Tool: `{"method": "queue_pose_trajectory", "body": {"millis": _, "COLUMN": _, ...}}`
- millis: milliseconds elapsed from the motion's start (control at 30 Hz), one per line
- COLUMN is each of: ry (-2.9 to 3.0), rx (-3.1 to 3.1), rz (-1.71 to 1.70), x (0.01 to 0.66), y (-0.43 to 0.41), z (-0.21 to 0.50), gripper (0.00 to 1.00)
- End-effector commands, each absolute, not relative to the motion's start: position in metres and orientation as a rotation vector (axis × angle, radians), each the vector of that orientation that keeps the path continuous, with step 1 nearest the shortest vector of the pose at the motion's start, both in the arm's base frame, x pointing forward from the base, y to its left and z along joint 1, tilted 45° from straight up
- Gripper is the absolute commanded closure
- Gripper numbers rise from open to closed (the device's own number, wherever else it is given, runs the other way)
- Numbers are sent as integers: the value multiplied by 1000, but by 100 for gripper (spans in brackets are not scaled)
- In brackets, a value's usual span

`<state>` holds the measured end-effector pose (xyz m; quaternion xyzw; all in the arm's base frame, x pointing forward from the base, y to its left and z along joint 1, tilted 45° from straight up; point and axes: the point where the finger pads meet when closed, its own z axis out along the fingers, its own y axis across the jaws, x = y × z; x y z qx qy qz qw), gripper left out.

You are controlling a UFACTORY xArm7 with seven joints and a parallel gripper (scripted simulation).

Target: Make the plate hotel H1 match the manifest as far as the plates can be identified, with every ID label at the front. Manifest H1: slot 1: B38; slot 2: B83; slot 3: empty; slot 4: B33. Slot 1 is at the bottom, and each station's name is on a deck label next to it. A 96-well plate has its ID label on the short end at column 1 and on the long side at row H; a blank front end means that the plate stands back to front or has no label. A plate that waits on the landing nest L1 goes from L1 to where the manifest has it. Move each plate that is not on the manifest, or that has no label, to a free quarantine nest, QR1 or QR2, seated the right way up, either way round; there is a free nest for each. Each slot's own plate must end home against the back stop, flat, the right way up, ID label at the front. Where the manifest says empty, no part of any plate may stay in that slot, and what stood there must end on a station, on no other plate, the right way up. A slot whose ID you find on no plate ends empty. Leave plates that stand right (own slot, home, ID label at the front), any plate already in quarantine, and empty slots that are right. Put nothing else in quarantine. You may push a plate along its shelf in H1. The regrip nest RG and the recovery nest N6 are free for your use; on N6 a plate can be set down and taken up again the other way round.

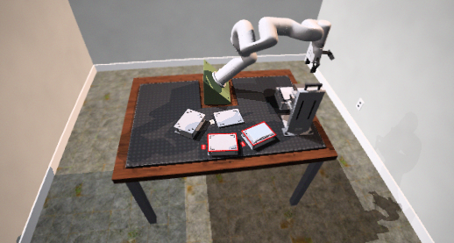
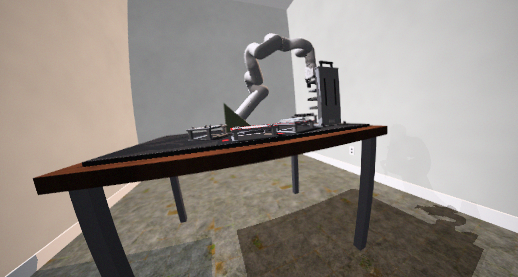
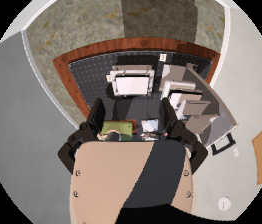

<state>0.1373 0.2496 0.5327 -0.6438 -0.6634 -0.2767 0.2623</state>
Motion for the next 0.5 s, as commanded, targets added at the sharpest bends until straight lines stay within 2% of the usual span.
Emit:
{"method": "queue_pose_trajectory", "body": {"millis": 0, "ry": -1792, "rx": -1740, "rz": -752, "x": 138, "y": 251, "z": 532, "gripper": 0}}
{"method": "queue_pose_trajectory", "body": {"millis": 467, "ry": -1792, "rx": -1740, "rz": -752, "x": 138, "y": 268, "z": 516, "gripper": 0}}
